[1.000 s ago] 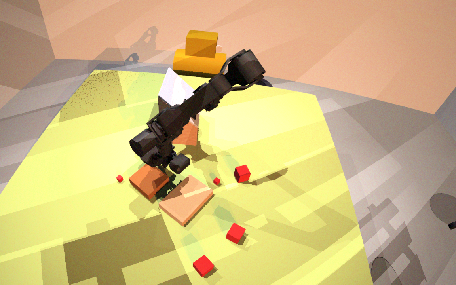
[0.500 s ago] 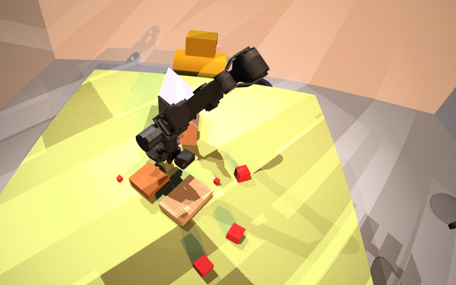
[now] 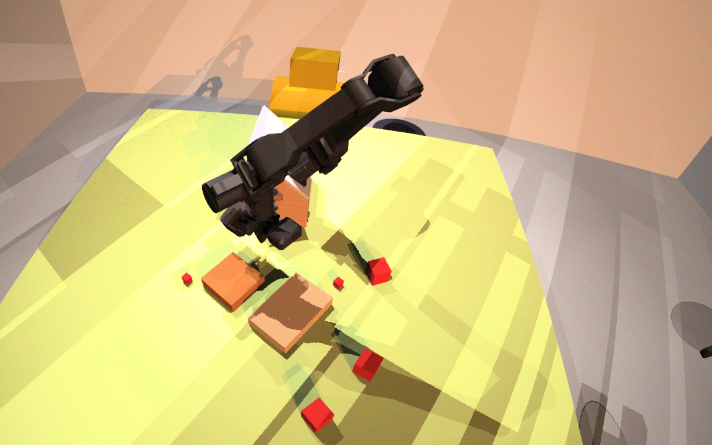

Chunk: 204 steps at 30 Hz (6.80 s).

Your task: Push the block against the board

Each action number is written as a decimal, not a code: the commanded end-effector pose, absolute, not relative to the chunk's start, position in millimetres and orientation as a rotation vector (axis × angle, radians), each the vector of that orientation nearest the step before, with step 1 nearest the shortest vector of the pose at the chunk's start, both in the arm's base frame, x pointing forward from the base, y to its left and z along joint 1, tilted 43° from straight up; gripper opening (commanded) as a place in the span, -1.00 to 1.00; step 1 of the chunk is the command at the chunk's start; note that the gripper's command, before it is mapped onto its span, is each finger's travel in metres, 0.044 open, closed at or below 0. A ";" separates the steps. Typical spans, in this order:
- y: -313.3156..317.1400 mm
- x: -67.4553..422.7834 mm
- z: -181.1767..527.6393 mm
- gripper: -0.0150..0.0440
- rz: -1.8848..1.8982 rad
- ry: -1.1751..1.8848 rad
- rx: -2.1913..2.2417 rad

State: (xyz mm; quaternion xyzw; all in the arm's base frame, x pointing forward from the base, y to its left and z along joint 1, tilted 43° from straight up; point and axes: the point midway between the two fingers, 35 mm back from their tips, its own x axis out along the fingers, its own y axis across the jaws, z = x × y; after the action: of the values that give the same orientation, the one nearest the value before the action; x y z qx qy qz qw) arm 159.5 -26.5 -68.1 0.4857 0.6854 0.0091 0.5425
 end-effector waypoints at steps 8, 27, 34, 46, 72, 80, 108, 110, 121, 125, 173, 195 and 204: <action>-49.9 172.3 -81.8 -0.49 -0.268 1.665 1.402; -90.1 186.7 -113.3 -0.49 -0.868 1.648 1.856; -104.4 189.5 -126.9 -0.49 -1.107 1.603 2.009; -120.3 191.5 -143.6 -0.49 -1.406 1.517 2.185; -73.8 206.0 -175.0 -0.49 -1.404 1.518 2.187; -68.2 212.3 -169.4 -0.49 -1.404 1.518 2.188; -62.1 219.4 -163.6 -0.49 -1.403 1.520 2.189; -64.2 217.6 -165.4 -0.49 -1.403 1.519 2.188; -74.9 207.3 -175.7 -0.49 -1.404 1.518 2.187; -78.6 203.3 -179.4 -0.49 -1.404 1.518 2.187; -114.2 201.5 -137.2 -0.49 -0.407 1.678 1.512; -110.8 205.5 -134.0 -0.49 0.144 1.595 1.019; -105.3 207.5 -138.7 -0.49 0.287 1.550 0.874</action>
State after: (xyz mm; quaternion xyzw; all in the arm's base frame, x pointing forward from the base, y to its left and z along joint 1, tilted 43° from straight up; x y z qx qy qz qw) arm 206.7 -108.0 -136.6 0.4032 0.6796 0.0978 0.6050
